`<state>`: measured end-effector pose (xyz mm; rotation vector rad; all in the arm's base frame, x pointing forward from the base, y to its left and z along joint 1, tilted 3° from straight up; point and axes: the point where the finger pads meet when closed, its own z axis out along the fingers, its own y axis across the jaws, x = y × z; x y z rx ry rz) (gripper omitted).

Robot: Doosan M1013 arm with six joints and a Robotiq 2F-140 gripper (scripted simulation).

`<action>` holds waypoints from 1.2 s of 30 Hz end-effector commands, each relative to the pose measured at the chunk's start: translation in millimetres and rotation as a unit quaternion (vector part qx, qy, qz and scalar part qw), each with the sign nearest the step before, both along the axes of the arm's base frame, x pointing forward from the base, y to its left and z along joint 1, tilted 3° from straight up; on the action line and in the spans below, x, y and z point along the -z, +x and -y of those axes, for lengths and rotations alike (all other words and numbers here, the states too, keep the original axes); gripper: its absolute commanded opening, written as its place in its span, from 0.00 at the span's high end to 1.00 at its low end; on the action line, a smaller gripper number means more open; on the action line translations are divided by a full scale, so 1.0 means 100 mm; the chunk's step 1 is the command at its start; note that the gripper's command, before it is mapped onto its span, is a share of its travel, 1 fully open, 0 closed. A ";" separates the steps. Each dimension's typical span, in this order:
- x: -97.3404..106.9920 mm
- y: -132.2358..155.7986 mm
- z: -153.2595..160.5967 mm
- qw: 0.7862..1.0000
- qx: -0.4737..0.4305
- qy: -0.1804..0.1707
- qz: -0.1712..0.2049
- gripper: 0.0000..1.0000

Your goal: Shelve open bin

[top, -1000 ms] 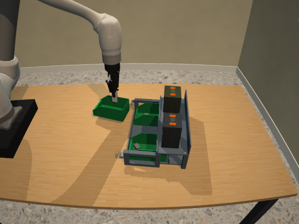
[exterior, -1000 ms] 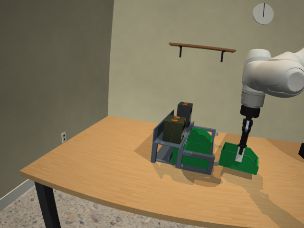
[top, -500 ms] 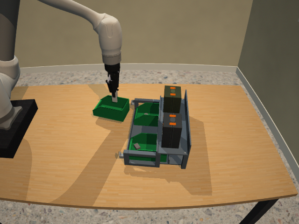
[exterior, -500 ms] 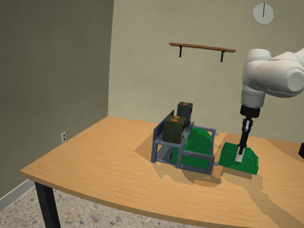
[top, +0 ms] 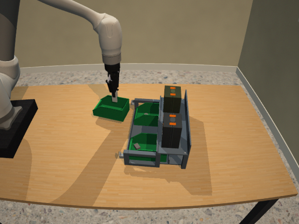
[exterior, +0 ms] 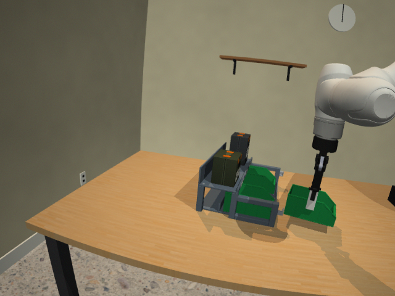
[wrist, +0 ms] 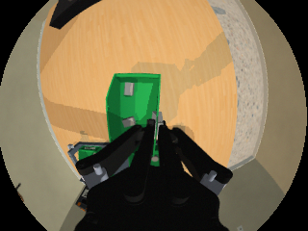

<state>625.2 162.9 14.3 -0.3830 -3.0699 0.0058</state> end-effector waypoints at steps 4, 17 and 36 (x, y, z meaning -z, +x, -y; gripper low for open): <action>-0.04 0.01 -0.02 1.000 0.002 0.000 0.001 1.00; -0.07 0.02 -0.02 1.000 0.002 0.000 0.001 1.00; -0.08 0.02 -0.02 1.000 0.002 0.000 0.001 1.00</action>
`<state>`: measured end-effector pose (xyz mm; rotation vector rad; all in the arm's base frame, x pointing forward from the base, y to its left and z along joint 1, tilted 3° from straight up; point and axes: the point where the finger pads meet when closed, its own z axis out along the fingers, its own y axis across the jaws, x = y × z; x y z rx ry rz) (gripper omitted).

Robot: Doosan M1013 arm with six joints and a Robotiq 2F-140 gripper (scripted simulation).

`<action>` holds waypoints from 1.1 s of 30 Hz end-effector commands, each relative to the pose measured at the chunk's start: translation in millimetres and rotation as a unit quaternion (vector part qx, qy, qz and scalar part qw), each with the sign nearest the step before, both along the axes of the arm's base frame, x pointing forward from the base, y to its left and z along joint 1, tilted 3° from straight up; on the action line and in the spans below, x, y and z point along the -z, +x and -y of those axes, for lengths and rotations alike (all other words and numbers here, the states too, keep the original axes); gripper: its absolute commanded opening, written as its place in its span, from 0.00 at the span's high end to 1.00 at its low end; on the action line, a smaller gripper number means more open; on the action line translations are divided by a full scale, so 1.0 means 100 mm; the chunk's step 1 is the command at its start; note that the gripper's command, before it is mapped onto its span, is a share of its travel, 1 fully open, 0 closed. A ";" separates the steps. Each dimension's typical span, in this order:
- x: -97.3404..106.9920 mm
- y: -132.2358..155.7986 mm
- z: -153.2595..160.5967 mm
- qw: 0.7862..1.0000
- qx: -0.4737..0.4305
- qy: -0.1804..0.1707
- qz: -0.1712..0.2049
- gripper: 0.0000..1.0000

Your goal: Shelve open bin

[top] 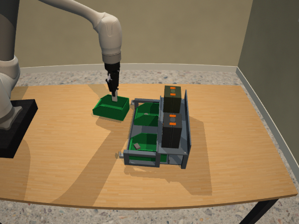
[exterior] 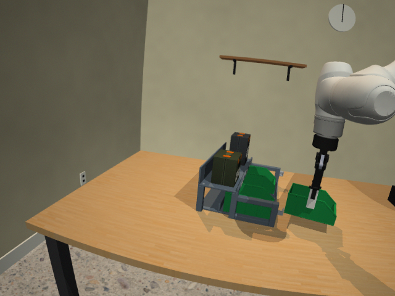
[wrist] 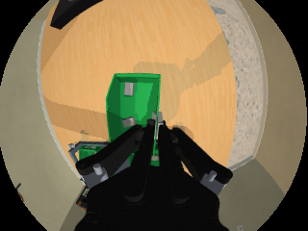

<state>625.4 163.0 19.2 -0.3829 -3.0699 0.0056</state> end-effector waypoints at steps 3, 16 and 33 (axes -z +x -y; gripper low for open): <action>-0.03 0.01 -0.02 1.000 0.002 0.000 0.001 1.00; -0.03 0.01 -0.02 1.000 0.002 0.000 0.001 1.00; -0.03 0.00 0.01 1.000 -0.001 0.000 0.001 1.00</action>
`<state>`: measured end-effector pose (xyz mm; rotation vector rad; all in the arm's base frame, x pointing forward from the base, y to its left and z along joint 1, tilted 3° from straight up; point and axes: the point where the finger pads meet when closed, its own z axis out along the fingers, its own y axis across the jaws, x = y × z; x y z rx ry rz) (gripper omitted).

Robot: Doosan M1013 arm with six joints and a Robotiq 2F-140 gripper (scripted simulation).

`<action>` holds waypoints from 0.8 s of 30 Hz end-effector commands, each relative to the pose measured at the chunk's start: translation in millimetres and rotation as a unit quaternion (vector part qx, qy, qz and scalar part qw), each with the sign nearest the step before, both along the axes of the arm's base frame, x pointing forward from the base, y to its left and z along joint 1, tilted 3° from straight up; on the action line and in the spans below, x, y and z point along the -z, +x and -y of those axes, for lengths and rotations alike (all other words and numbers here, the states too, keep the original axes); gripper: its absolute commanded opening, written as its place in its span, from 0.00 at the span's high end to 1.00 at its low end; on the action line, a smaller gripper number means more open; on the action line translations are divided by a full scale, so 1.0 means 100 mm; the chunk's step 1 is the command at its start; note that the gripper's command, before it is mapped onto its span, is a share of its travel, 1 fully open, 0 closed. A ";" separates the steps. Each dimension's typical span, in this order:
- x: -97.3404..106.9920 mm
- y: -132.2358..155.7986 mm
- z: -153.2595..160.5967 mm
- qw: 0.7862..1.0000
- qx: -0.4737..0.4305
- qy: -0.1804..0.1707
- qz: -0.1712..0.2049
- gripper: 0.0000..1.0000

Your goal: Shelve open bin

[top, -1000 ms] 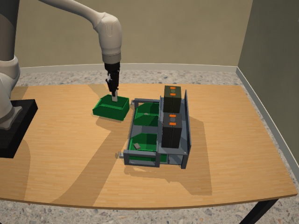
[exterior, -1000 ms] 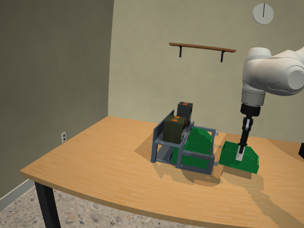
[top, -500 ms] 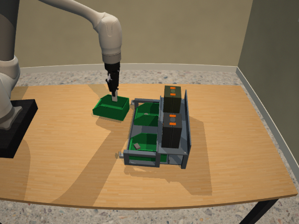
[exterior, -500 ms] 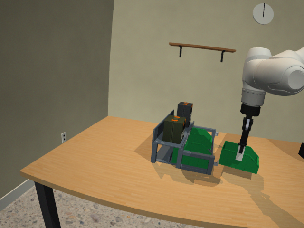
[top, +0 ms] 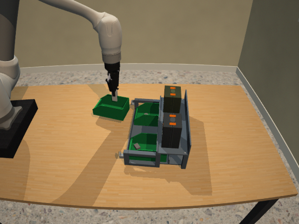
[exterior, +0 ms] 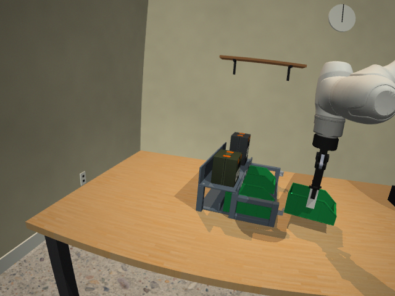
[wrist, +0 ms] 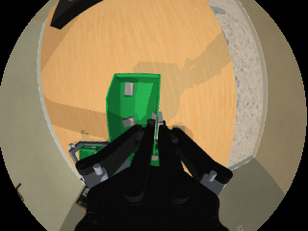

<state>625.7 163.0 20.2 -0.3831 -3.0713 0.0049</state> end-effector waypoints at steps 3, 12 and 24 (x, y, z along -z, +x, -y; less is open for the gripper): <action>-0.02 -0.01 0.05 1.000 -0.004 0.000 0.001 1.00; -0.01 -0.07 0.25 1.000 -0.020 0.001 0.001 1.00; 0.00 -0.17 0.58 0.999 -0.048 0.002 0.001 1.00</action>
